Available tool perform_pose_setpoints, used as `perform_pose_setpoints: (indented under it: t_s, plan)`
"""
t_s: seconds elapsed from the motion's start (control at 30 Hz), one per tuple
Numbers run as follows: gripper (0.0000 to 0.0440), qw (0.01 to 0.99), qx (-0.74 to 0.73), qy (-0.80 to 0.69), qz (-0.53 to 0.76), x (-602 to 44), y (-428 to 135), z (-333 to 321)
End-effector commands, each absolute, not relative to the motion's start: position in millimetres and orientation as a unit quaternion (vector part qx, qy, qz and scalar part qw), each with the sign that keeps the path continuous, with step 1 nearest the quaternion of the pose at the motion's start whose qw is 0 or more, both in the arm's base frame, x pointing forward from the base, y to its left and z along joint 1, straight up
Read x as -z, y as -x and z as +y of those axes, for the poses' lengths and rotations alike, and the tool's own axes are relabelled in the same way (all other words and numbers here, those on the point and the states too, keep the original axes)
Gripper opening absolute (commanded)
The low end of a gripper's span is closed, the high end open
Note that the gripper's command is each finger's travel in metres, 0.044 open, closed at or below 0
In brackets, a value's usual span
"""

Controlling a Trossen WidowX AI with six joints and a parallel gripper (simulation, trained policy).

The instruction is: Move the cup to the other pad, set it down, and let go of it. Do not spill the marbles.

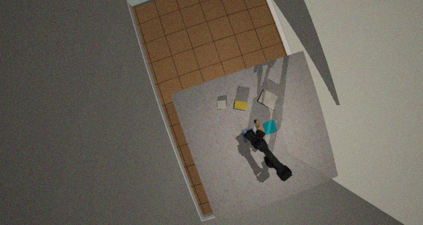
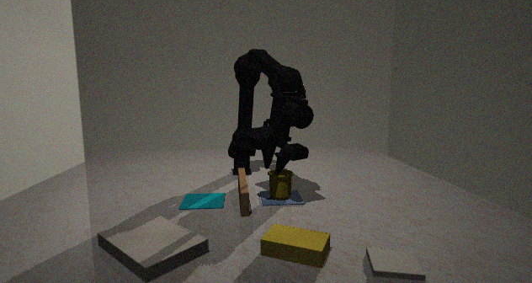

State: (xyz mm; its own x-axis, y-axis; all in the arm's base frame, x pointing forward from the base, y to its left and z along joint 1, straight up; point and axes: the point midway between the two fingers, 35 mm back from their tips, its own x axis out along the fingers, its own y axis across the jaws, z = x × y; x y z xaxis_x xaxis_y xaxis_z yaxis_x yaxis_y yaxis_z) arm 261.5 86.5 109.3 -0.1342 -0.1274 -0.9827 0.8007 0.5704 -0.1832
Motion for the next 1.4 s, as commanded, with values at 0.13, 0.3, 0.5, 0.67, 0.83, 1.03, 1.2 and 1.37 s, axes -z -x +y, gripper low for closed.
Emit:
perform_pose_setpoints:
  t_s: [0.13,0.3,0.5,0.67,0.83,1.03,1.2,1.37]
  plan:
    - [0.0196,0.601,0.384,-0.238,0.659,-82,-256,84]
    - [0.0193,0.601,0.375,-0.225,0.669,-66,-253,83]
    - [0.006,0.61,0.361,-0.214,0.672,-58,-253,80]
    - [0.0003,0.618,0.354,-0.214,0.669,-64,-253,77]
    - [0.0,0.621,0.352,-0.225,0.663,-73,-255,75]
    - [0.0,0.624,0.352,-0.243,0.654,-87,-256,72]
    - [0.0003,0.625,0.356,-0.266,0.642,-102,-257,67]
    - [0.0012,0.626,0.361,-0.293,0.626,-120,-260,61]
